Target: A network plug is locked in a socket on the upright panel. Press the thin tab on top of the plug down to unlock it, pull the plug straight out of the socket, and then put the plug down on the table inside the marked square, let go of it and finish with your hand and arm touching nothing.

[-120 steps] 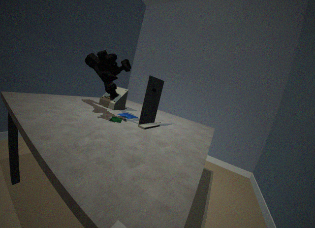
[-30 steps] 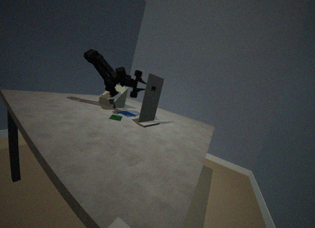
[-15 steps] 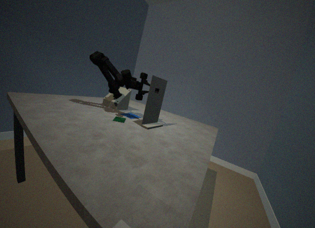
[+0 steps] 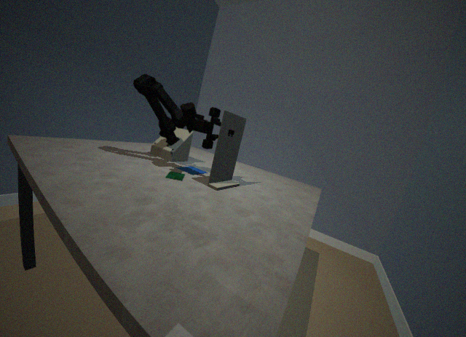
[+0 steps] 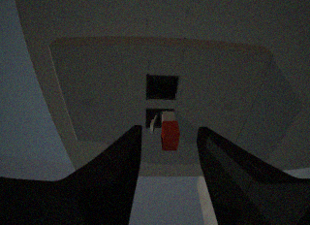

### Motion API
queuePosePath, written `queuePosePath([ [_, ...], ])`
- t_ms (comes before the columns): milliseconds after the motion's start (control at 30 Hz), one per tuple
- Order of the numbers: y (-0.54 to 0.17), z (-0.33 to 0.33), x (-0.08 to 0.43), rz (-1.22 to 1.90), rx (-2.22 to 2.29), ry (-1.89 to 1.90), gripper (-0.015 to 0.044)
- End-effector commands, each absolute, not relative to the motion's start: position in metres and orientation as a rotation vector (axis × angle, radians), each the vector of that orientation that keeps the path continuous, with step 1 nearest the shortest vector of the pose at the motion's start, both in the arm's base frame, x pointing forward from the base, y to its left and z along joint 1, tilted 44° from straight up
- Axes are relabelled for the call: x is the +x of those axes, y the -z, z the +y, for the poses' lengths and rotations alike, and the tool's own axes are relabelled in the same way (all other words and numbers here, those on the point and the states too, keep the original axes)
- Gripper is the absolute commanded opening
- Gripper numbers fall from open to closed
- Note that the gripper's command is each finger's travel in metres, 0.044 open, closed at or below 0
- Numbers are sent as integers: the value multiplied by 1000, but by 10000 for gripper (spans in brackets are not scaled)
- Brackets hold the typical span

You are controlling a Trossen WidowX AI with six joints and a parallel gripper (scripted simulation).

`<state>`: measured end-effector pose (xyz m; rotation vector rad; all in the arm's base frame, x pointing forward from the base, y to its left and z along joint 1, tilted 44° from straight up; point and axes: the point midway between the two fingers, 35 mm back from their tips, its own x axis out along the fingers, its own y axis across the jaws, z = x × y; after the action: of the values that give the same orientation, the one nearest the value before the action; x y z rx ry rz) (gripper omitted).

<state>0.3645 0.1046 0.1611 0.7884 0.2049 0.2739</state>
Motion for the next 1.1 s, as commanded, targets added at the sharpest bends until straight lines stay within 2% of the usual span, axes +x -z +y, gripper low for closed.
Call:
queuePosePath([
  [0,-163,106,370,201,786,-281,156],
  [800,-163,106,370,201,786,-281,3],
  [1067,-163,106,368,201,786,-281,0],
])
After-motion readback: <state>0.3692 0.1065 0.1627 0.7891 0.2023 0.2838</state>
